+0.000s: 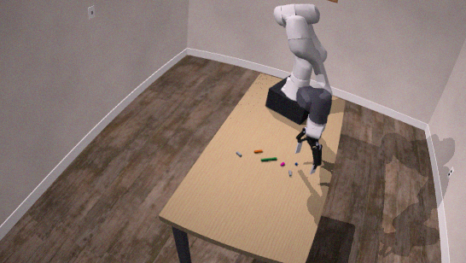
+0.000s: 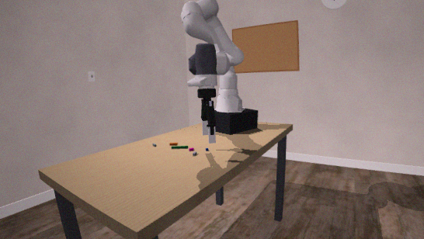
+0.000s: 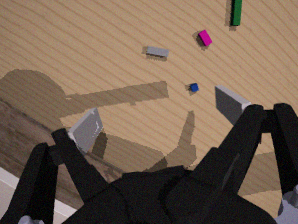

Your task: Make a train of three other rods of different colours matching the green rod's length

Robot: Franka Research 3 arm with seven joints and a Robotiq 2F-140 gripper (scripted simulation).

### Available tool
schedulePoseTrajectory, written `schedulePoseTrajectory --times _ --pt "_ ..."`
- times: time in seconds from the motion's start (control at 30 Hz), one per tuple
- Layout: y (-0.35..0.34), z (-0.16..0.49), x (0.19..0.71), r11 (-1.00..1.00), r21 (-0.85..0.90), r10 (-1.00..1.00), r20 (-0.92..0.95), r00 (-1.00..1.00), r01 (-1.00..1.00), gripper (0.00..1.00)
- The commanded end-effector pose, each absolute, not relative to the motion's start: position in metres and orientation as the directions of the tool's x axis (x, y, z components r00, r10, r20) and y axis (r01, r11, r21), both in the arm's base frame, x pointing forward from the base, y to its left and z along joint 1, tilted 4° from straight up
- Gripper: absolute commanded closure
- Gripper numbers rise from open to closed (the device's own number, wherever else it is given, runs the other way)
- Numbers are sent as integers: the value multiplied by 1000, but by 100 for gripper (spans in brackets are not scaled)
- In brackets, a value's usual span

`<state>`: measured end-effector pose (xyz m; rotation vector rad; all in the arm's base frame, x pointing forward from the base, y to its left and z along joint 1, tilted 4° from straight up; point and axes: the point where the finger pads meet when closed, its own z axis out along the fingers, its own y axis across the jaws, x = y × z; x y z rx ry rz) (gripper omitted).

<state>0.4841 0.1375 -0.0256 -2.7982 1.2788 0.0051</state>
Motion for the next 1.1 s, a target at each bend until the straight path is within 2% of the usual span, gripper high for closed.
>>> schedulePoseTrajectory --times 0.0,0.57,0.67,0.77,1.07 --pt "137 -25 485 -655 -57 -753 -29 658 -753 0" --pt "137 -25 485 -651 -57 -757 -29 653 -757 0" --pt "118 -27 490 -502 -47 -863 -41 503 -864 0" --pt "116 -28 491 -482 -45 -874 -42 484 -875 0" --pt "89 -30 497 -244 -29 -968 -53 245 -969 0"
